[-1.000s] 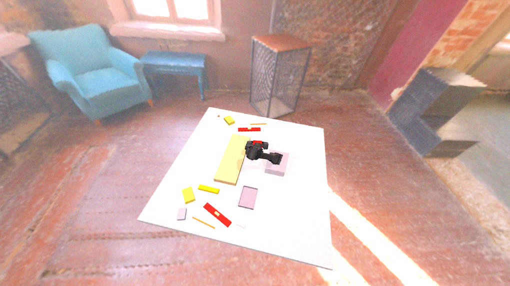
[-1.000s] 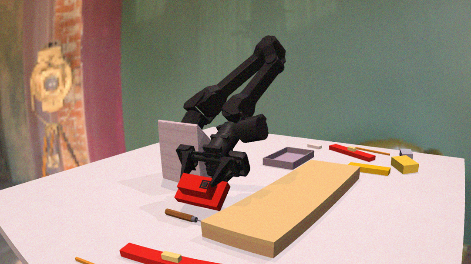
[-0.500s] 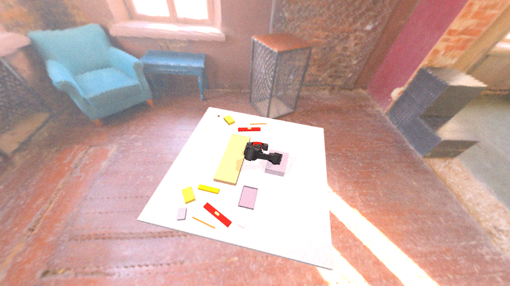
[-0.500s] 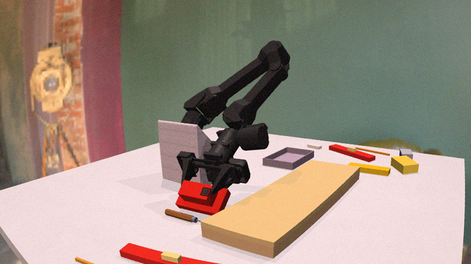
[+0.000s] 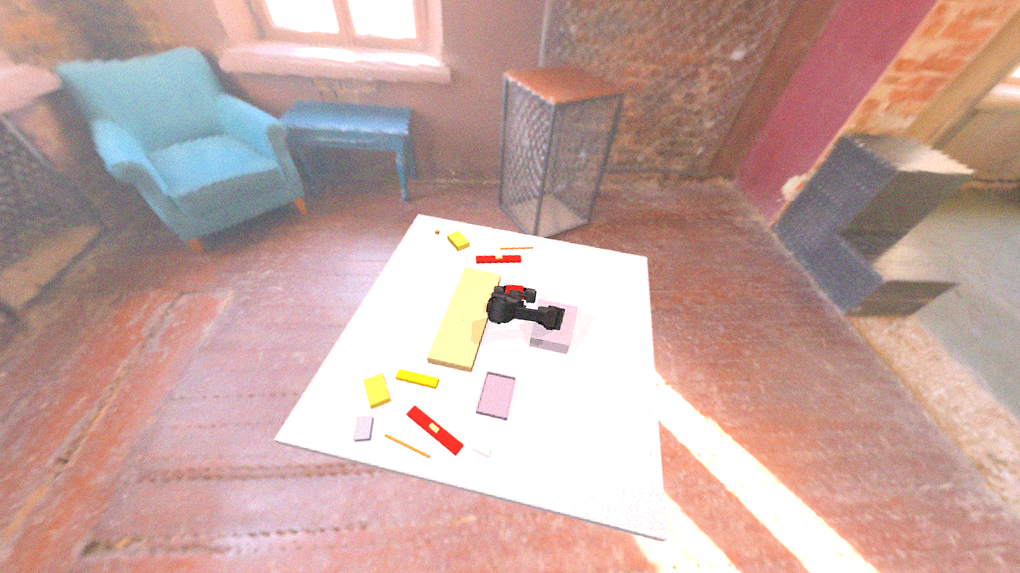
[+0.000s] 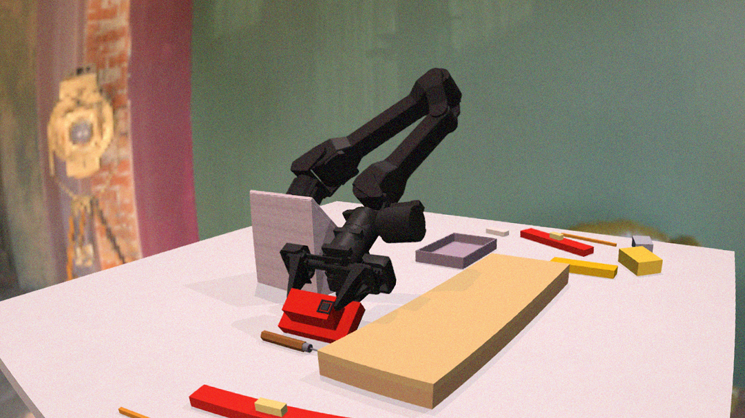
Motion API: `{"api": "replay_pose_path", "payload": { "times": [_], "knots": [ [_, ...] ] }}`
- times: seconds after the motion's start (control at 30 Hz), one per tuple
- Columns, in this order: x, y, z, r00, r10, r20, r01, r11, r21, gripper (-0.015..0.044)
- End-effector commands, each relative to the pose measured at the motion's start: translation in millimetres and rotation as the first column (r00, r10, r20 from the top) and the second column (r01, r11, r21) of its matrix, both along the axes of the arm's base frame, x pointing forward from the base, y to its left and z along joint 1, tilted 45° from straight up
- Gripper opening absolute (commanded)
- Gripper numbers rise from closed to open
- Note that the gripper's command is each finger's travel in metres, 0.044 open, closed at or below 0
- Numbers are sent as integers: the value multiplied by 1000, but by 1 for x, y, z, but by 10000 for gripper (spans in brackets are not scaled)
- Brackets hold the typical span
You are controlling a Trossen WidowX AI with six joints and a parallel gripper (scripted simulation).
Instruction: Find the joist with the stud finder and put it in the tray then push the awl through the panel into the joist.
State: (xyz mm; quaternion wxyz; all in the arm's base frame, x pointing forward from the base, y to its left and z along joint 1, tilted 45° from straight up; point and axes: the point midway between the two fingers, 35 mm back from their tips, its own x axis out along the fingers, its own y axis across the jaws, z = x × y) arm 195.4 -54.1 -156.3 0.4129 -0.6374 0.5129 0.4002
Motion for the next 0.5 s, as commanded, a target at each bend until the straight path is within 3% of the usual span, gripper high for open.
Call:
{"api": "replay_pose_path", "payload": {
  "times": [0.0,0.47],
  "knots": [
    [0,3,-1,1000,6,-2,-6,1000,7,379],
    [-1,6,1,1000,6,-2,-6,1000,8,379]
  ]
}}
